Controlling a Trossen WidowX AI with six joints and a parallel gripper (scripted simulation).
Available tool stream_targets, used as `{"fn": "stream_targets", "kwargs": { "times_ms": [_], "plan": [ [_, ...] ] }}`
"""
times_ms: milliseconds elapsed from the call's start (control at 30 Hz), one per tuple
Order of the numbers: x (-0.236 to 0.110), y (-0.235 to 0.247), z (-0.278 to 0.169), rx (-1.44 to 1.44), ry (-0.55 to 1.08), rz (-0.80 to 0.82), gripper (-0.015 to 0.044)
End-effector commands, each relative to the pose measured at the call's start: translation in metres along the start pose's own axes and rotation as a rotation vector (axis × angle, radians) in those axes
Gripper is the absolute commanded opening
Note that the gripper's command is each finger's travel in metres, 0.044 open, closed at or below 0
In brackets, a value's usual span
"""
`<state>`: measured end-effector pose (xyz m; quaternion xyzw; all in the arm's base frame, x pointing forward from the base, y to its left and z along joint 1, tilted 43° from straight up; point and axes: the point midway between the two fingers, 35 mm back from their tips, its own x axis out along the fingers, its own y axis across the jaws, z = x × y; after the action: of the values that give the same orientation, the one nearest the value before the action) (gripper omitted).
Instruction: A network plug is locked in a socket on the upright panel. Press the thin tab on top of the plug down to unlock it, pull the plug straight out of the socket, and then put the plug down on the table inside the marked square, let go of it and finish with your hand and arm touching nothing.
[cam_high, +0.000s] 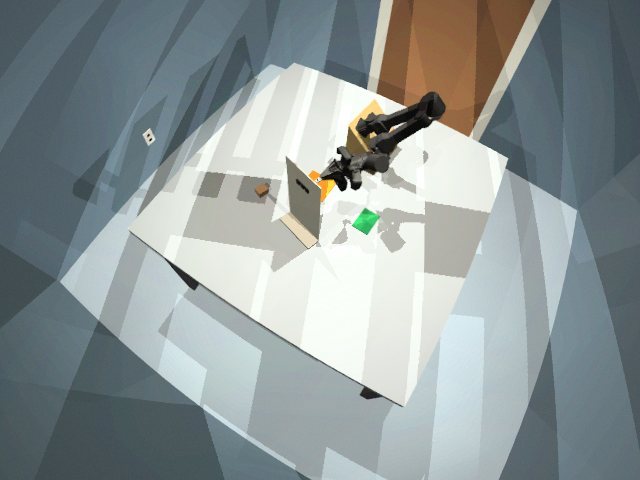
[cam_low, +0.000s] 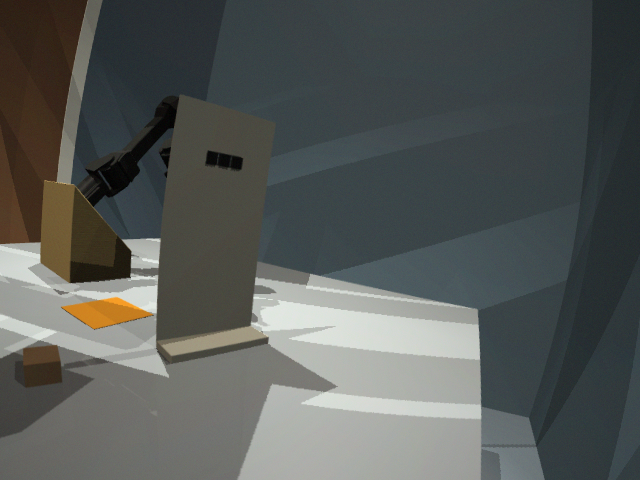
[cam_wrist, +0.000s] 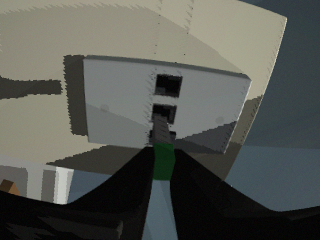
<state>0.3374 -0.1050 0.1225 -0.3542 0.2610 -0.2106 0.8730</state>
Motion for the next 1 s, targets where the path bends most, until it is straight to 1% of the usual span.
{"fn": "stream_targets", "kwargs": {
  "times_ms": [0, 967],
  "plan": [
    [-0.002, 0.001, -0.002, 0.003, 0.006, 0.000, 0.0000],
    [-0.015, 0.001, -0.001, 0.003, 0.006, 0.000, 0.0000]
  ]
}}
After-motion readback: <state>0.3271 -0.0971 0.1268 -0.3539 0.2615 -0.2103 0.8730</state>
